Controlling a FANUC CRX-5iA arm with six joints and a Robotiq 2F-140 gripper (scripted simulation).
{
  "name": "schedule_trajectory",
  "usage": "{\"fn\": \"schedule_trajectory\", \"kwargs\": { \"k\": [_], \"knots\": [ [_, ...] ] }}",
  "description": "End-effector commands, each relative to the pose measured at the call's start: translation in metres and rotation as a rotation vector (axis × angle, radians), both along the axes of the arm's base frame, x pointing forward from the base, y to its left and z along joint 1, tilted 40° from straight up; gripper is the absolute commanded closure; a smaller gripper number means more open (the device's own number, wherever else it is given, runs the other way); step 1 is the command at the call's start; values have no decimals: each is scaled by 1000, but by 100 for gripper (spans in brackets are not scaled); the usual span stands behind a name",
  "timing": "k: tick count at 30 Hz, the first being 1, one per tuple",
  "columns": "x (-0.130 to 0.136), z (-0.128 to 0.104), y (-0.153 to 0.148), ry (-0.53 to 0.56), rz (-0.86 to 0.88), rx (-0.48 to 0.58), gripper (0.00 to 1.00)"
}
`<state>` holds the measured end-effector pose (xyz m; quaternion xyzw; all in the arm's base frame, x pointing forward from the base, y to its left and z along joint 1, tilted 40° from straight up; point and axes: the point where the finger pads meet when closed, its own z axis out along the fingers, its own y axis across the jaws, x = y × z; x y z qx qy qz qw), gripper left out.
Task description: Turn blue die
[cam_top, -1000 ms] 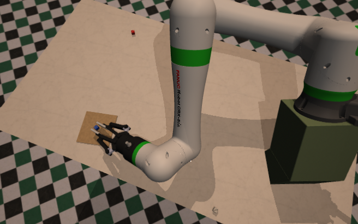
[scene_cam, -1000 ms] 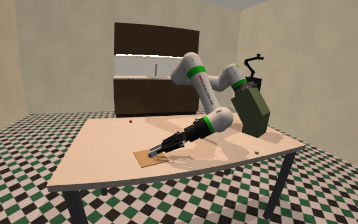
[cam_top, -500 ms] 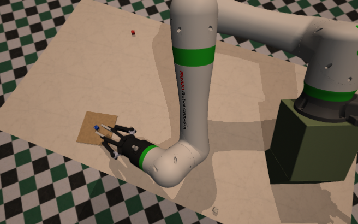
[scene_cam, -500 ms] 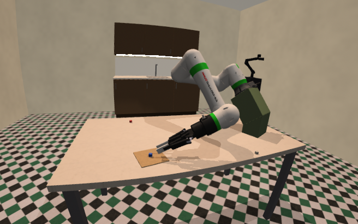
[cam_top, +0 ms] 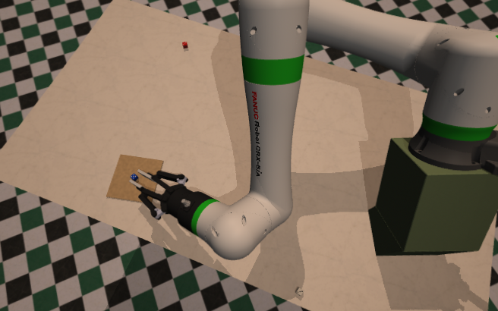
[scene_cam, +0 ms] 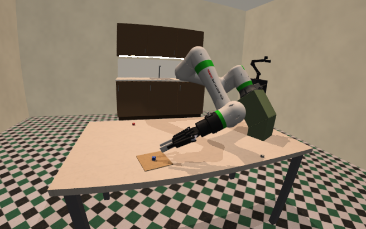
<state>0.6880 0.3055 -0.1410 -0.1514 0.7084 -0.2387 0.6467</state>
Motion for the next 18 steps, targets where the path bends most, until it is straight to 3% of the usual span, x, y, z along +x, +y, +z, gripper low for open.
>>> {"fn": "schedule_trajectory", "kwargs": {
  "k": [1,7,14,18],
  "knots": [
    [-5,10,7,0,0,0,73],
    [-12,25,17,0,0,0,73],
    [-12,27,18,0,-1,0,73],
    [4,40,11,-16,-54,-27,73]
  ]
}}
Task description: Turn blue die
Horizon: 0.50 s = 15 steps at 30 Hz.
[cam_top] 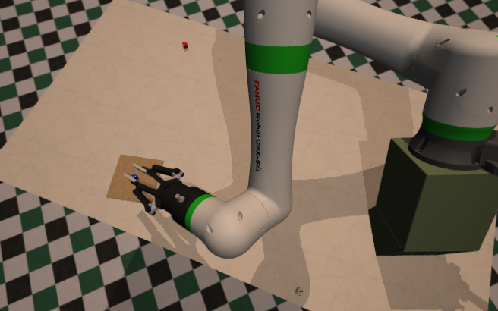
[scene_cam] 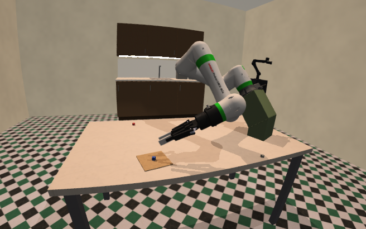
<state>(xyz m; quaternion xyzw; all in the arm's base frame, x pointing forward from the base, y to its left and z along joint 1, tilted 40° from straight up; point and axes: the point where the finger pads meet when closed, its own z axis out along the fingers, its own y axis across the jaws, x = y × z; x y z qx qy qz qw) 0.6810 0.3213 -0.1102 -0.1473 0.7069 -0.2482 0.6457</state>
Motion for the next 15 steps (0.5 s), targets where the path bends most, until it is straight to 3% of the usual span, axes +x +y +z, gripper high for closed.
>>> {"fn": "schedule_trajectory", "kwargs": {
  "k": [1,6,11,15],
  "knots": [
    [20,17,-9,-19,-71,-33,73],
    [63,59,-37,-23,-277,-101,73],
    [76,75,-50,2,-374,-118,73],
    [88,93,-67,81,-519,-125,73]
  ]
}}
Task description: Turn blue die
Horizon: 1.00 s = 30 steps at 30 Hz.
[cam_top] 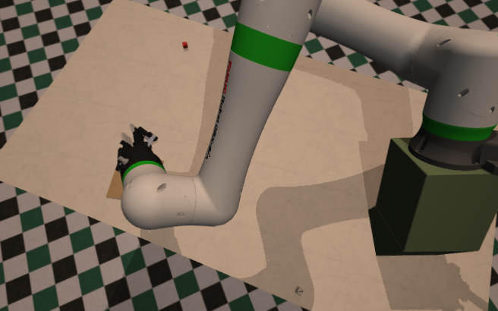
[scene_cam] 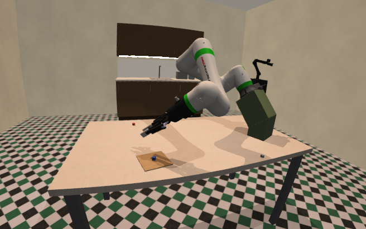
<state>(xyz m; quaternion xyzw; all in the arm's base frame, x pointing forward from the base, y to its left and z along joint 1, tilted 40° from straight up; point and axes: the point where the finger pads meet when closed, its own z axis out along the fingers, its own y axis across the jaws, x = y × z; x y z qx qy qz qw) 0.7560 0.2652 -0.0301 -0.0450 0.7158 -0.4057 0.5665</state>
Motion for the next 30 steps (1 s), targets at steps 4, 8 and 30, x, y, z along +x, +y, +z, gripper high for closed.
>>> {"fn": "schedule_trajectory", "kwargs": {
  "k": [4,8,30],
  "knots": [
    [15,20,-19,136,-229,23,73],
    [13,18,-20,237,-299,68,73],
    [-29,-23,86,789,-259,373,73]
  ]
}}
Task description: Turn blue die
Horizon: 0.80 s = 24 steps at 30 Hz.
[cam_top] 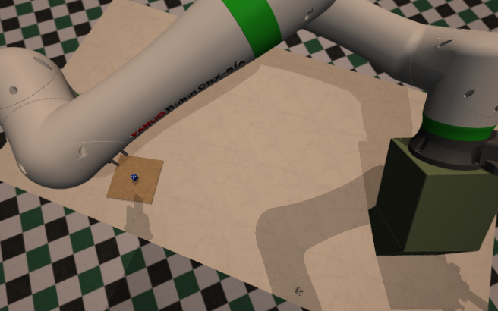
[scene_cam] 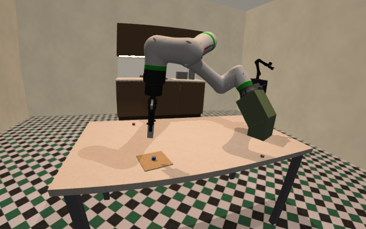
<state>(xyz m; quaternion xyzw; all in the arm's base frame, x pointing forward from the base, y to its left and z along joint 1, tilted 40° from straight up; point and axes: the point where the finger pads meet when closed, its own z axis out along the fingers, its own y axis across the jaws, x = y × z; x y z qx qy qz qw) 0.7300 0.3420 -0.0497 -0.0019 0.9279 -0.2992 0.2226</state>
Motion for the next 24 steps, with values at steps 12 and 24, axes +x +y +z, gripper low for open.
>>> {"fn": "schedule_trajectory", "kwargs": {
  "k": [12,24],
  "knots": [
    [-4,-4,14,70,-4,36,0],
    [-7,2,18,70,-4,36,0]
  ]
}}
